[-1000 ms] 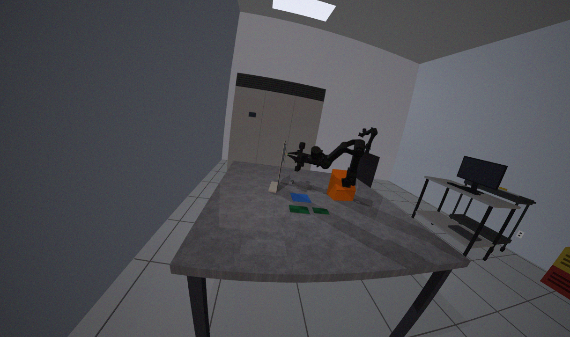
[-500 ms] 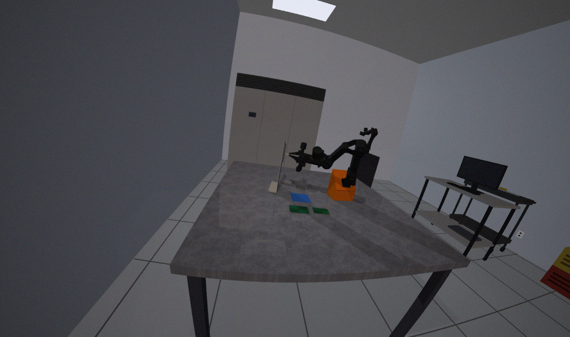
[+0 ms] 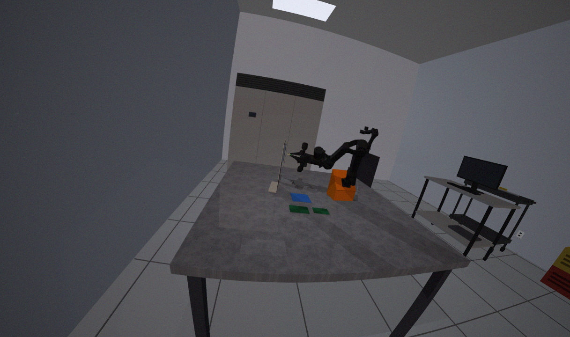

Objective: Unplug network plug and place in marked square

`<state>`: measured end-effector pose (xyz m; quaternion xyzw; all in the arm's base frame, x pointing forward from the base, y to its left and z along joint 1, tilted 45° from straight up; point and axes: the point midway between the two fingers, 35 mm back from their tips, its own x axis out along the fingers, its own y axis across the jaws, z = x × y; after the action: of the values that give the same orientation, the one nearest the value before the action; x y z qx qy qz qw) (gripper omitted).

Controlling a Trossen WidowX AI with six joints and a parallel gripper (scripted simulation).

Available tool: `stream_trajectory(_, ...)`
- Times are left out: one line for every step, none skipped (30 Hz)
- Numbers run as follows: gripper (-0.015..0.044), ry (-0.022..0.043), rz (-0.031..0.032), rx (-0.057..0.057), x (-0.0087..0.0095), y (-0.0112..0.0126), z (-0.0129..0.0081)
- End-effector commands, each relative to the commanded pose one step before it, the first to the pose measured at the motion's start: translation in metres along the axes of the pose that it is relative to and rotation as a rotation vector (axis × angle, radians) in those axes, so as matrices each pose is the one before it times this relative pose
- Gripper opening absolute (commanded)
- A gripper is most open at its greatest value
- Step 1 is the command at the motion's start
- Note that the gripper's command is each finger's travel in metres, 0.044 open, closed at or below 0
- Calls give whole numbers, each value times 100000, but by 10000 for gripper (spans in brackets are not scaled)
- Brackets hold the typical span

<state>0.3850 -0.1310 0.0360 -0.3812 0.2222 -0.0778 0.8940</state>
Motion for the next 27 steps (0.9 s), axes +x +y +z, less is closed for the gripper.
stream_trajectory(0, -323, 416, -341, -313, 91, -73)
stream_trajectory(0, 2, 2, -1, -55, 1, -19)
stream_trajectory(0, 2, 2, -1, -54, 1, -19)
stream_trajectory(0, 2, 2, -1, -55, 1, -19)
stream_trajectory(0, 2, 2, -1, -54, 1, -19)
stream_trajectory(0, 2, 2, -1, -55, 1, -19)
stream_trajectory(0, 2, 2, -1, -54, 1, -19)
stream_trajectory(0, 2, 2, -1, -55, 1, -19)
stream_trajectory(0, 2, 2, -1, -54, 1, -19)
stream_trajectory(0, 2, 2, -1, -55, 1, -19)
stream_trajectory(0, 2, 2, -1, -59, 1, -21)
stream_trajectory(0, 2, 2, -1, -60, 1, -21)
stream_trajectory(0, 2, 2, -1, -59, 1, -21)
stream_trajectory(0, 2, 2, -1, -59, 1, -21)
stream_trajectory(0, 2, 2, -1, -59, 1, -21)
stream_trajectory(0, 2, 2, -1, -59, 1, -21)
stream_trajectory(0, 2, 2, -1, -59, 1, -21)
stream_trajectory(0, 2, 2, -1, -59, 1, -21)
stream_trajectory(0, 2, 2, -1, -58, 1, -21)
stream_trajectory(0, 2, 2, -1, -59, 1, -21)
stream_trajectory(0, 2, 2, -1, -58, 1, -21)
stream_trajectory(0, 2, 2, -1, -59, 1, -21)
stream_trajectory(0, 2, 2, -1, -58, 1, -21)
stream_trajectory(0, 2, 2, -1, -59, 1, -21)
stream_trajectory(0, 2, 2, -1, -58, 1, -21)
stream_trajectory(0, 2, 2, -1, -59, 1, -21)
stream_trajectory(0, 2, 2, -1, -58, 1, -21)
